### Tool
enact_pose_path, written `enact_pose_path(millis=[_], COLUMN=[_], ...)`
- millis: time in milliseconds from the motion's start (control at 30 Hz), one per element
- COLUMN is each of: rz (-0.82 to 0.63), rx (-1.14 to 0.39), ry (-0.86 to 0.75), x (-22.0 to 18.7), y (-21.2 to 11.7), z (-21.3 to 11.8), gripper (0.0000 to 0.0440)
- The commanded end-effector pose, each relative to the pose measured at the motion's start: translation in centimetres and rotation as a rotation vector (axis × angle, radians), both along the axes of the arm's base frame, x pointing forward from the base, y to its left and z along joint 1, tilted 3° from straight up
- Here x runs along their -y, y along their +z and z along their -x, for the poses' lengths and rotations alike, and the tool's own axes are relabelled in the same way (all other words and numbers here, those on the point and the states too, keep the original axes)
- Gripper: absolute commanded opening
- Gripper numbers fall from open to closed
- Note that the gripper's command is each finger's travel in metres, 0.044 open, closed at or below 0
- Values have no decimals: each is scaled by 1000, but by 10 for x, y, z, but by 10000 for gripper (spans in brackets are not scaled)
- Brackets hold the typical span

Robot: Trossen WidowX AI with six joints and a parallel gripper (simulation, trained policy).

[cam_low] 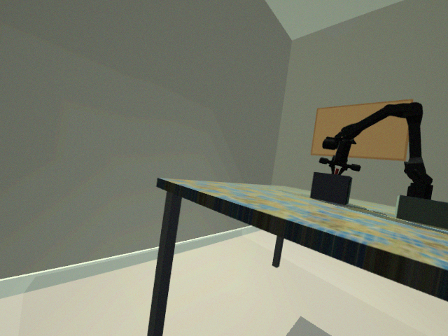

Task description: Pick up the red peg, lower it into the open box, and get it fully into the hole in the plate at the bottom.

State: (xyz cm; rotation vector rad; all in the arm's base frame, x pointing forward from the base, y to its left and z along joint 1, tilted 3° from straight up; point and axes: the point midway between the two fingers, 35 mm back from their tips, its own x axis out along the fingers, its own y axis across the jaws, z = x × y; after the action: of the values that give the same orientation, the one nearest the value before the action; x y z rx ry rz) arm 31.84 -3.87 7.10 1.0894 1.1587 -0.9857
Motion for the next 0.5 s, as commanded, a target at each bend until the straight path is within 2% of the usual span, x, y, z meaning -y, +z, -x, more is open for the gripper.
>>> enact_pose_path(millis=[0,367,467], rz=[-8,-4,0], rx=[-3,-25,-36], ry=[12,50,60], x=[2,6,8], y=[-7,-29,-33], z=[-2,-8,-10], gripper=[0,0,19])
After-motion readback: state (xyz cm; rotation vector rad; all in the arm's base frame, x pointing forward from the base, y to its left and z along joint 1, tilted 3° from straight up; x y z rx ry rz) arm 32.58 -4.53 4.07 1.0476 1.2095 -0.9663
